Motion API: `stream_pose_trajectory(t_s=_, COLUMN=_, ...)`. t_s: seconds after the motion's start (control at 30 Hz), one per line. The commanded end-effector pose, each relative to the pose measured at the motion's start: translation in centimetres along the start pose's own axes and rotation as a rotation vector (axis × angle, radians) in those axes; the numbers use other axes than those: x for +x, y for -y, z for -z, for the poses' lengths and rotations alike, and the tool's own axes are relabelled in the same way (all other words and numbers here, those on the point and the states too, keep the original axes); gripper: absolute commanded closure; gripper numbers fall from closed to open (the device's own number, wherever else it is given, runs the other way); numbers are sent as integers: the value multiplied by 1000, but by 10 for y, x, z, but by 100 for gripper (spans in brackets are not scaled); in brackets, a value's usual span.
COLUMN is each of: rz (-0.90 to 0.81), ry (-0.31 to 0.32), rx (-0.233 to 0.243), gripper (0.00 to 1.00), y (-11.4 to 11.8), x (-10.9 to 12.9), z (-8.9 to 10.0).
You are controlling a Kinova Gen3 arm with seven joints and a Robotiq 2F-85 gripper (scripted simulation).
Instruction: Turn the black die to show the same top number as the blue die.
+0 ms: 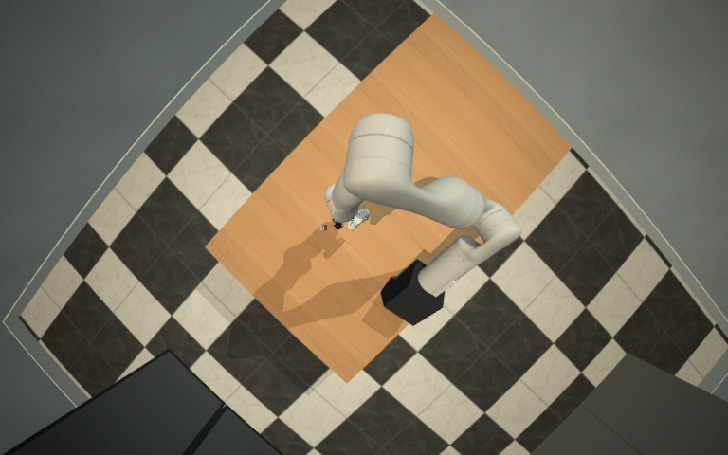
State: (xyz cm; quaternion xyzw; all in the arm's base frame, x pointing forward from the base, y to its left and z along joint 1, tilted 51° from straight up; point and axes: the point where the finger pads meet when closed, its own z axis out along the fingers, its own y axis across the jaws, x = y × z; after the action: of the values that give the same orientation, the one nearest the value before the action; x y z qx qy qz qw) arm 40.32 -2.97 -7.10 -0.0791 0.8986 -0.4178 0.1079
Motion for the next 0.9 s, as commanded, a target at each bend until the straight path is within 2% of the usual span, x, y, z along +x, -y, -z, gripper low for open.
stream_pose_trajectory(t_s=0.0, rz=1, ry=7, rx=-7, gripper=0, y=-17, x=-11, z=-1)
stream_pose_trajectory(t_s=0.27, rz=1, ry=7, rx=-7, gripper=0, y=-60, x=-33, z=0)
stream_pose_trajectory(t_s=0.57, rz=1, ry=7, rx=-7, gripper=0, y=-77, x=-42, z=0)
stream_pose_trajectory(t_s=0.87, rz=1, ry=7, rx=-7, gripper=0, y=-78, x=-42, z=0)
